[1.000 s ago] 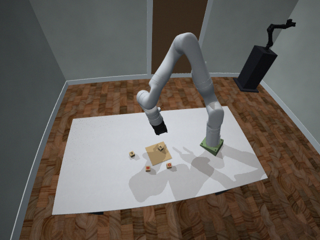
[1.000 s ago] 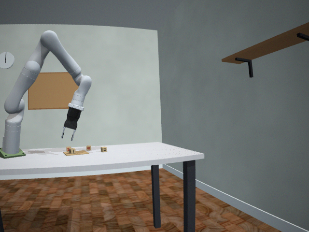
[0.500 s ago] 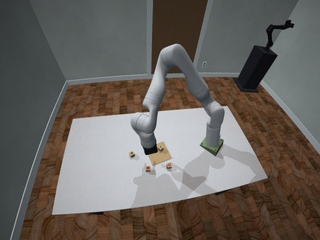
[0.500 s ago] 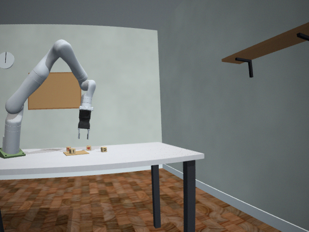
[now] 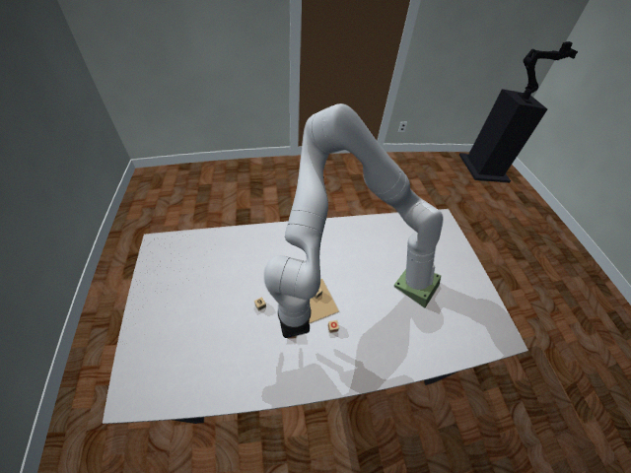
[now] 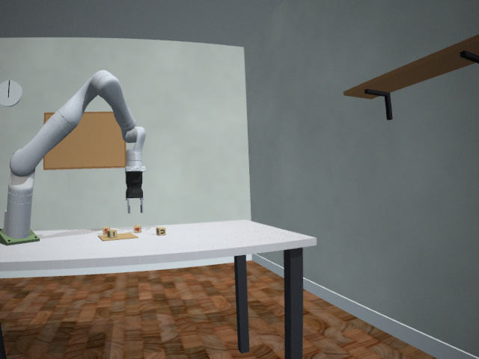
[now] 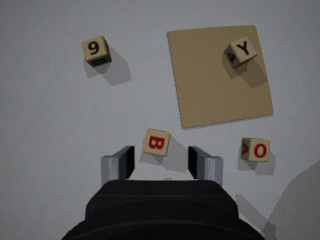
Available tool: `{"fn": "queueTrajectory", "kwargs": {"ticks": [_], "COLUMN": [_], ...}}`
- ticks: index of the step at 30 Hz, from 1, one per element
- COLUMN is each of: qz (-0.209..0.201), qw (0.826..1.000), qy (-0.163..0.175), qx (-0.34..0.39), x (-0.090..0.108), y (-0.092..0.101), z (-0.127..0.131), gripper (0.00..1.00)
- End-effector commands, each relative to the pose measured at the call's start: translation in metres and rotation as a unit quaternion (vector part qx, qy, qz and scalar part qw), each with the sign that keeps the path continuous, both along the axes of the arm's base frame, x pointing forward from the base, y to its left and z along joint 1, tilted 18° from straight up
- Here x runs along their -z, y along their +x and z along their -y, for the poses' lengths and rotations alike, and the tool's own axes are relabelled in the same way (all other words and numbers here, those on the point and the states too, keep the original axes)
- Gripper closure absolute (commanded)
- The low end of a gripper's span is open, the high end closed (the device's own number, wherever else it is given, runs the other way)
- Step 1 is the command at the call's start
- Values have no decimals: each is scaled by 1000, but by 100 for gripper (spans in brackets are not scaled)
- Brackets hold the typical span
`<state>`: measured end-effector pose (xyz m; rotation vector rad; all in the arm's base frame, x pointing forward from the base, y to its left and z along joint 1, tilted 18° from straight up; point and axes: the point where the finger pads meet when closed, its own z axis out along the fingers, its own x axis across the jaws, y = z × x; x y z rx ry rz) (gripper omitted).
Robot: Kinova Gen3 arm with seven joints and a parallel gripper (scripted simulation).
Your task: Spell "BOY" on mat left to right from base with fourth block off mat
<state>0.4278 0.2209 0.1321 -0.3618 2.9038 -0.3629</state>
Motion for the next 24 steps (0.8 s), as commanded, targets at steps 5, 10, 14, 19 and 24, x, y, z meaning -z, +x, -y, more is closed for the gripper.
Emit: {"fn": "queueTrajectory", "kwargs": {"ticks": [5,10,14,19,24], "qz": [5,6,6,6,6], "qw": [1000,1000,1000,1000,1000], "qy": [4,5,5,5,5], "qx": [-8,-9,-9,-9,-9], "x": [5,5,5,5,5], "y": [-3,-3,-3,-3,-3], "z": [-20,-22,-22,-22,-22], "gripper": [0,0,0,0,0]}}
